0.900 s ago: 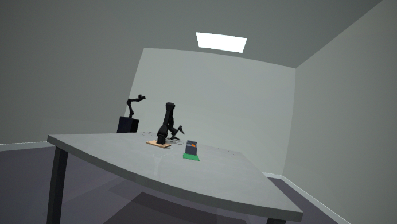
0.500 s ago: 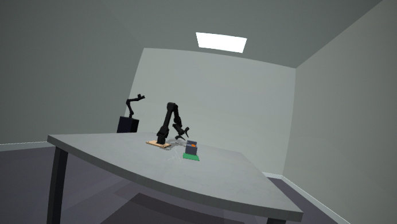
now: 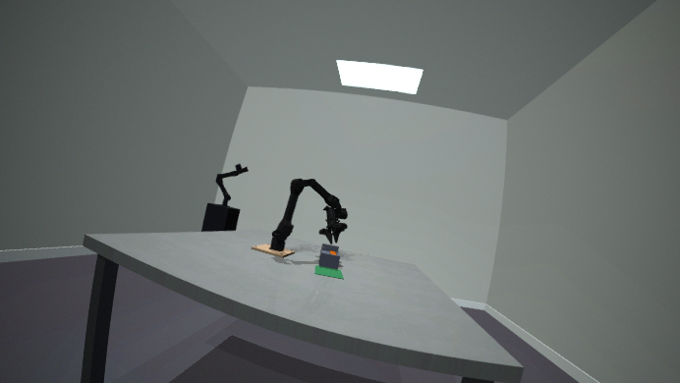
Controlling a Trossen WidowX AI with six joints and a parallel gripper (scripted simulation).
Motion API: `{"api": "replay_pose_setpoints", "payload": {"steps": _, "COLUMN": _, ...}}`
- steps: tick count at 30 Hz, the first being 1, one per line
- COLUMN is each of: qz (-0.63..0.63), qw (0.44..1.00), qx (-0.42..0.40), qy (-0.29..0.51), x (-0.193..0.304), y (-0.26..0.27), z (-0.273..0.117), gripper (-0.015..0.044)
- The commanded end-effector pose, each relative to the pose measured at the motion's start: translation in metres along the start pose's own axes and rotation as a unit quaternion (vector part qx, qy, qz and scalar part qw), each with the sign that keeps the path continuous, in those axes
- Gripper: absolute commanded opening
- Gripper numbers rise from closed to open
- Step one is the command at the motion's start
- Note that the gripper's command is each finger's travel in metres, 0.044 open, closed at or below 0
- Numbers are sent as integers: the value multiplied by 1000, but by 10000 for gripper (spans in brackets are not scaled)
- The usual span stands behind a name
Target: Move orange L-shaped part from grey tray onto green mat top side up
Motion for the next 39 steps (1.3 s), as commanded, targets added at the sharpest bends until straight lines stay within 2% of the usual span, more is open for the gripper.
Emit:
{"api": "replay_pose_setpoints", "payload": {"steps": 1, "qz": 120, "qw": 990, "qx": -75, "qy": 11, "x": 27, "y": -45, "z": -7, "gripper": 180}}
{"api": "replay_pose_setpoints", "payload": {"steps": 8, "qz": 320, "qw": 927, "qx": -192, "qy": 29, "x": 85, "y": -103, "z": -18, "gripper": 180}}
{"api": "replay_pose_setpoints", "payload": {"steps": 16, "qz": 325, "qw": 925, "qx": -195, "qy": 29, "x": 87, "y": -104, "z": -17, "gripper": 180}}
{"api": "replay_pose_setpoints", "payload": {"steps": 25, "qz": 325, "qw": 925, "qx": -195, "qy": 29, "x": 82, "y": -77, "z": 48, "gripper": 180}}
{"api": "replay_pose_setpoints", "payload": {"steps": 39, "qz": 325, "qw": 925, "qx": -195, "qy": 29, "x": 81, "y": -75, "z": 53, "gripper": 180}}
Point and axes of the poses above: the point midway between the two fingers, 35 mm back from their tips, its own z axis out along the fingers, its own y axis across the jaws, x = y × z, the point moved 10 cm from there along -z, back along the fingers, and after that the axes turned 13 degrees about -z, right-handed, at the moved point
